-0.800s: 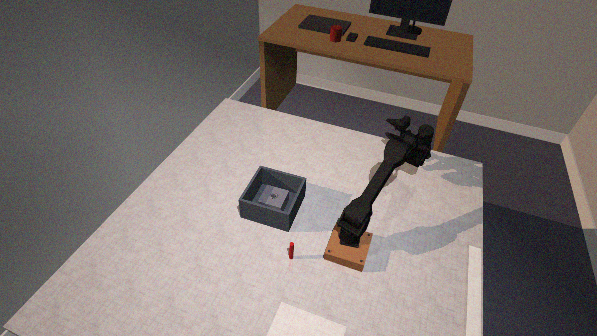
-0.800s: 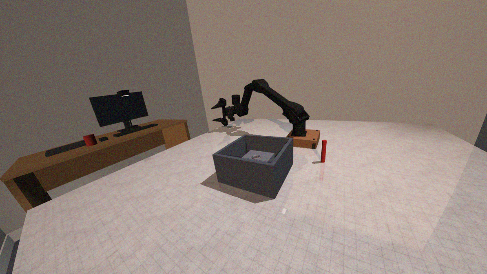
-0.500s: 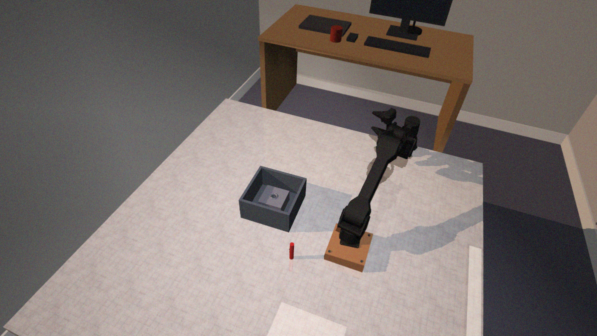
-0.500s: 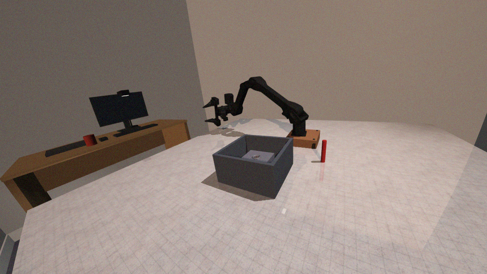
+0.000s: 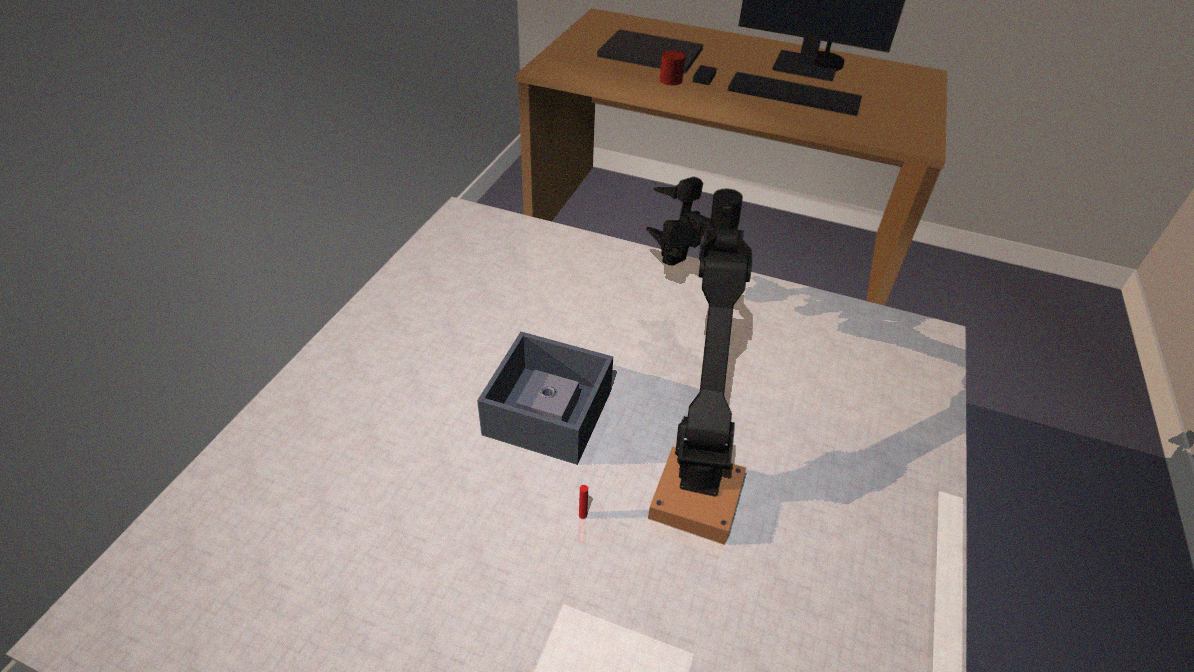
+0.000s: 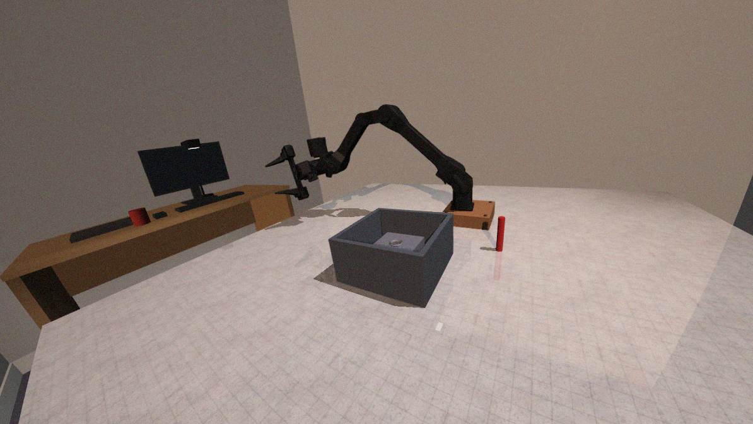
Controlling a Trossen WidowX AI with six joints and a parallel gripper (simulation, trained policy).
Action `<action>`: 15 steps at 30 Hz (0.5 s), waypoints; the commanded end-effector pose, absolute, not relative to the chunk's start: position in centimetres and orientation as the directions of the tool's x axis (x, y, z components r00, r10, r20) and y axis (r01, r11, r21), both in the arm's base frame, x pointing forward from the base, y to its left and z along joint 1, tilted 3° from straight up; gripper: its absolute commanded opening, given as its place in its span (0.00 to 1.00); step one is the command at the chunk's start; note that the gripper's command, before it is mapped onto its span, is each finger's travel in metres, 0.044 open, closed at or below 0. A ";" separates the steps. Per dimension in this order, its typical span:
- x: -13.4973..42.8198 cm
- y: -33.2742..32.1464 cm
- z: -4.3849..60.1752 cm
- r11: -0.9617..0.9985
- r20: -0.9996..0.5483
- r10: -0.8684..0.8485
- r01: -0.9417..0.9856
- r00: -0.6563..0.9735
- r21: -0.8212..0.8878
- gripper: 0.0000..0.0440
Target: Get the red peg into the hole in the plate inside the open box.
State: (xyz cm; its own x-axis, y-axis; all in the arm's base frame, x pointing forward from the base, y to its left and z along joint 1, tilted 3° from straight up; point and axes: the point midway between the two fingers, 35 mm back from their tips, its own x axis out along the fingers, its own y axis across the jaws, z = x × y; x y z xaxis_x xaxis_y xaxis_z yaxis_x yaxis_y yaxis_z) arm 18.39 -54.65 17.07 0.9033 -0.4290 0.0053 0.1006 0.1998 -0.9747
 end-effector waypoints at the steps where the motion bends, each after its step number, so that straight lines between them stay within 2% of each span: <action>1: 22.9 -53.4 17.2 0.339 -0.036 -0.428 0.123 0.903 -0.933 1.00; 15: 35.0 -46.5 16.9 0.719 -0.240 -0.400 0.140 0.885 -0.681 1.00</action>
State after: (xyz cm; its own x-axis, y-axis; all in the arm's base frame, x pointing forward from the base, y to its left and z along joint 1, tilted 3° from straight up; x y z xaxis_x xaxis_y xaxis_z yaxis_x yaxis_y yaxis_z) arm 32.85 -48.45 17.47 0.8950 -0.4074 -0.1818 0.1403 0.6440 -0.7521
